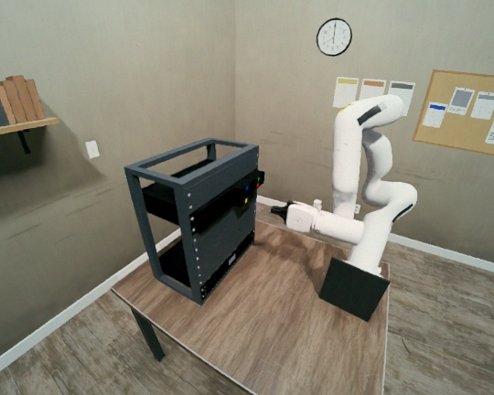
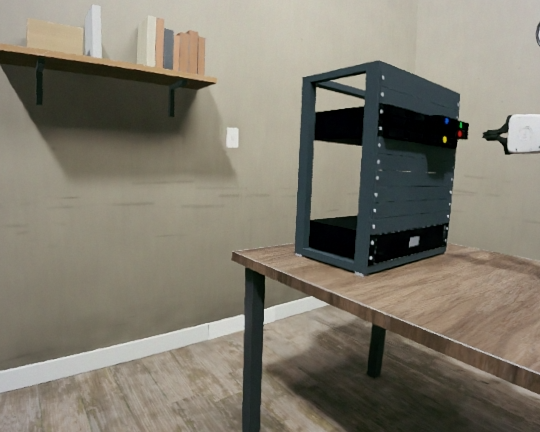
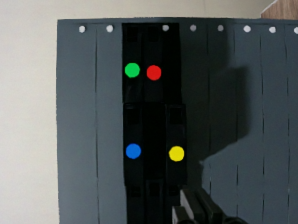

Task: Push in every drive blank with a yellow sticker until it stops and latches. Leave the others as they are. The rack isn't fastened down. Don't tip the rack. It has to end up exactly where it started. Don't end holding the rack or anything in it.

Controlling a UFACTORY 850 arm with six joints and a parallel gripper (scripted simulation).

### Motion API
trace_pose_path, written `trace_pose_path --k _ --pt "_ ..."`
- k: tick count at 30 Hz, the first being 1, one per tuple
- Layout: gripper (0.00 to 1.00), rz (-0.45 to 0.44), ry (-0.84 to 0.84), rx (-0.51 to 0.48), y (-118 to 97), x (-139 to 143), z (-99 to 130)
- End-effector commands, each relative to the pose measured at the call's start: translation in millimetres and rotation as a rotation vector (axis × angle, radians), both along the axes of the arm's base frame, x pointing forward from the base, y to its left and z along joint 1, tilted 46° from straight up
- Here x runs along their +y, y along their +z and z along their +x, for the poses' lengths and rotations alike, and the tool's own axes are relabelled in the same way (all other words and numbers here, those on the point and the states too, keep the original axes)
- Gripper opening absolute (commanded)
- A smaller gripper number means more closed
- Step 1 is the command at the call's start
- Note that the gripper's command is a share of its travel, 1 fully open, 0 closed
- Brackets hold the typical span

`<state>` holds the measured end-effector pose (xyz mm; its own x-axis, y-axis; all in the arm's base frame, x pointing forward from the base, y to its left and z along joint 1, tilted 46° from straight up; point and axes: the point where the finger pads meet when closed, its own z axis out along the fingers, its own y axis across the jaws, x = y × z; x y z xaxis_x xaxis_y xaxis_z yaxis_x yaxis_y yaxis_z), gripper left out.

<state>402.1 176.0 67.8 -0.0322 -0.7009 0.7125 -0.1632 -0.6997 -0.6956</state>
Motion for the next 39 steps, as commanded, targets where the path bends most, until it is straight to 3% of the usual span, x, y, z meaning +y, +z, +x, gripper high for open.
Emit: trace_pose_path --k 1,19,30,39 --pt "0.0 0.001 0.0 -0.001 0.3 0.6 0.3" --pt "0.0 0.001 0.0 -0.001 0.7 -0.8 2.9" --pt "0.0 0.001 0.0 -0.001 7.6 -27.1 49.2" --pt "0.0 0.001 0.0 -0.001 9.4 -33.9 61.2"
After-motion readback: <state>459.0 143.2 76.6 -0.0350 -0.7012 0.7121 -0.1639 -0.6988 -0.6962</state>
